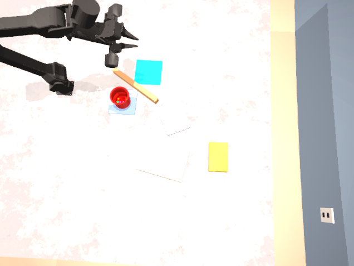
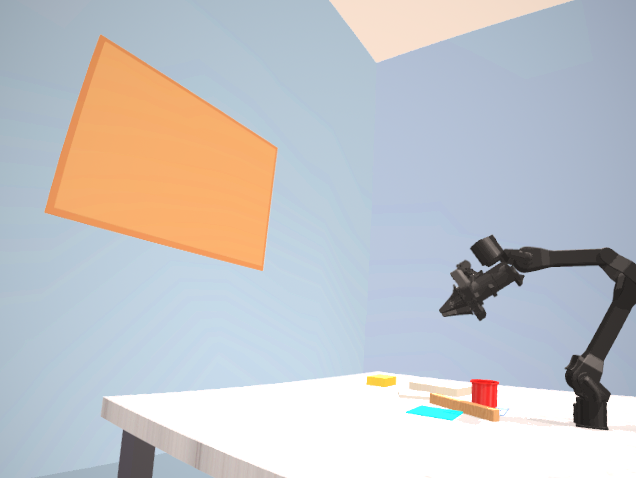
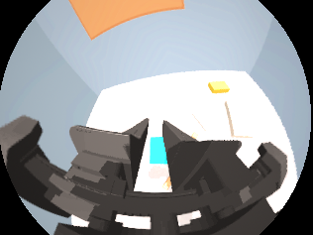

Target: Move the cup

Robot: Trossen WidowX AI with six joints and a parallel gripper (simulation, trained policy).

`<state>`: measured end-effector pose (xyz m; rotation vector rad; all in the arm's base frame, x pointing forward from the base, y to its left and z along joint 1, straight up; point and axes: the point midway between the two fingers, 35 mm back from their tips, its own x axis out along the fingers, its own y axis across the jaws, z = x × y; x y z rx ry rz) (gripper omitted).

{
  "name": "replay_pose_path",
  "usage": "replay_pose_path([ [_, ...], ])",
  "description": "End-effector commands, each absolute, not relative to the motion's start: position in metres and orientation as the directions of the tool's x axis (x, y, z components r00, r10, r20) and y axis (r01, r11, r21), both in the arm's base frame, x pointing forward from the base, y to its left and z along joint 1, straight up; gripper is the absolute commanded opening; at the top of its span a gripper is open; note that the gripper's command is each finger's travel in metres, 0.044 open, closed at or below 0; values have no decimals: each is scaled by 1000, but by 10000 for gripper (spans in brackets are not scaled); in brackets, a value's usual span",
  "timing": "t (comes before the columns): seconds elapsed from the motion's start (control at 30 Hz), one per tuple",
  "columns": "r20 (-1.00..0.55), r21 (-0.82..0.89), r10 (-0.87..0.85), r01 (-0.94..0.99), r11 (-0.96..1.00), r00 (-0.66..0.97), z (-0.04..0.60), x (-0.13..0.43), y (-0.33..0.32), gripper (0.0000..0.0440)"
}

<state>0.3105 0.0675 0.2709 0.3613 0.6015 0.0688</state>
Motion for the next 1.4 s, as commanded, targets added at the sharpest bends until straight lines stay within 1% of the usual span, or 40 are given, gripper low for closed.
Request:
replay_pose_path([
  [0.0,-585,354,165,67,933,794,266,309,70,87],
  [0.3,-705,325,150,128,937,693,252,303,73,92],
  [0.7,-836,240,107,183,953,538,234,292,71,107],
  [1.03,-915,154,62,205,967,399,222,282,66,109],
  [1.37,-966,63,10,198,978,259,208,273,55,98],
])
